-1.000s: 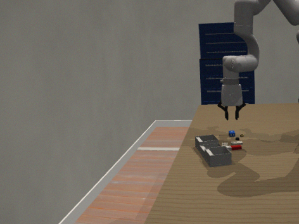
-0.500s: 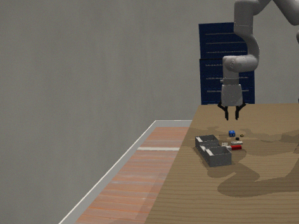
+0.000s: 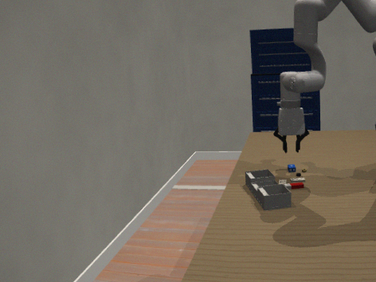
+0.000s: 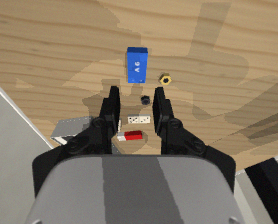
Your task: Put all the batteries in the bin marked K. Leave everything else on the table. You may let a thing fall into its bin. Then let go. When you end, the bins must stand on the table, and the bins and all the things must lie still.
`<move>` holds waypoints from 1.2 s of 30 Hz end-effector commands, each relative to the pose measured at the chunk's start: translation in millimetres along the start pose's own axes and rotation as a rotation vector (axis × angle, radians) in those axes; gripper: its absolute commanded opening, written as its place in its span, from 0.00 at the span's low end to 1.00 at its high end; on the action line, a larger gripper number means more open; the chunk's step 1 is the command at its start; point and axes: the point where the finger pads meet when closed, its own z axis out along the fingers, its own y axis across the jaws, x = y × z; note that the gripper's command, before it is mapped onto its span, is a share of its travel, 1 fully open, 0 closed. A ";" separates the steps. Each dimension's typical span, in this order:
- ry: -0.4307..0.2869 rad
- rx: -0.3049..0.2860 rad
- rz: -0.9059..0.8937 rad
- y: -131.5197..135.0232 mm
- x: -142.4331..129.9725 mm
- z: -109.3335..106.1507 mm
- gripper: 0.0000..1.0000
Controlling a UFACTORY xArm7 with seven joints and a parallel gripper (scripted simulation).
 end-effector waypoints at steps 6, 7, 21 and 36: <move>0.000 0.001 0.000 -0.5 0.1 29.1 0.42; 0.000 0.001 0.000 -0.5 0.1 29.1 0.42; 0.000 0.001 0.000 -1.0 0.7 62.6 0.42; 0.000 0.001 0.000 -0.6 0.3 70.6 0.42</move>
